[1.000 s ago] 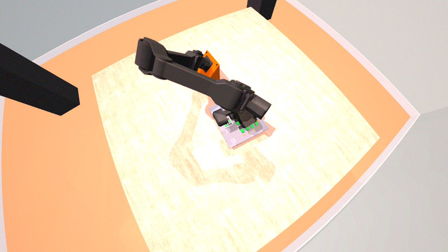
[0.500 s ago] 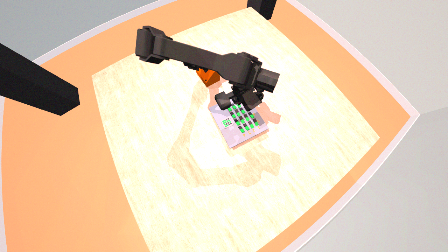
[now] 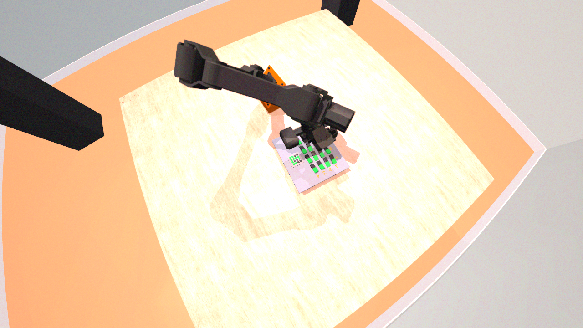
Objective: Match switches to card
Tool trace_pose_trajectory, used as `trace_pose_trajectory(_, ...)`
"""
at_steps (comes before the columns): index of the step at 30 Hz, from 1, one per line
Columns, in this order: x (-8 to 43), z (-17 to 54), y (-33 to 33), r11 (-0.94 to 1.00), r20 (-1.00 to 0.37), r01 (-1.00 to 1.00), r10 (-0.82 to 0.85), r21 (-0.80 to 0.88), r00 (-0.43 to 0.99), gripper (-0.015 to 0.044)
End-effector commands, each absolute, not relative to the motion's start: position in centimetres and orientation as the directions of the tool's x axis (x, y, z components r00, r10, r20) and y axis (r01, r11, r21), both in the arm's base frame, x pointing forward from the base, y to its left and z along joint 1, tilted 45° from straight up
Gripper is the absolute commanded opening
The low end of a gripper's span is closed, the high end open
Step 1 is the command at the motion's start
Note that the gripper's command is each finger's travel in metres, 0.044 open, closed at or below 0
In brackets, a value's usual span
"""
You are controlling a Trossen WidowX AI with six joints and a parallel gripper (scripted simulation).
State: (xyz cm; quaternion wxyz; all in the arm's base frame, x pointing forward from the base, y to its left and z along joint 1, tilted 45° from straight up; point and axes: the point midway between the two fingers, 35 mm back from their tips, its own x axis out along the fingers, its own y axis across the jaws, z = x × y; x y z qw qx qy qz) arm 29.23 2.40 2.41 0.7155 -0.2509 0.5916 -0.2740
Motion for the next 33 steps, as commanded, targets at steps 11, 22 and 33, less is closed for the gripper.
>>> trace_pose_trajectory(11, 29.23, 1.30, 1.23, 0.718, -0.704, 0.087, -0.695, -0.690, 0.147, 0.0000)
trace_pose_trajectory(22, 29.23, 1.30, 1.23, 0.718, -0.704, 0.087, -0.695, -0.690, 0.147, 0.0000)
trace_pose_trajectory(33, 29.23, 1.30, 1.23, 0.718, -0.704, 0.087, -0.695, -0.690, 0.147, 0.0000)
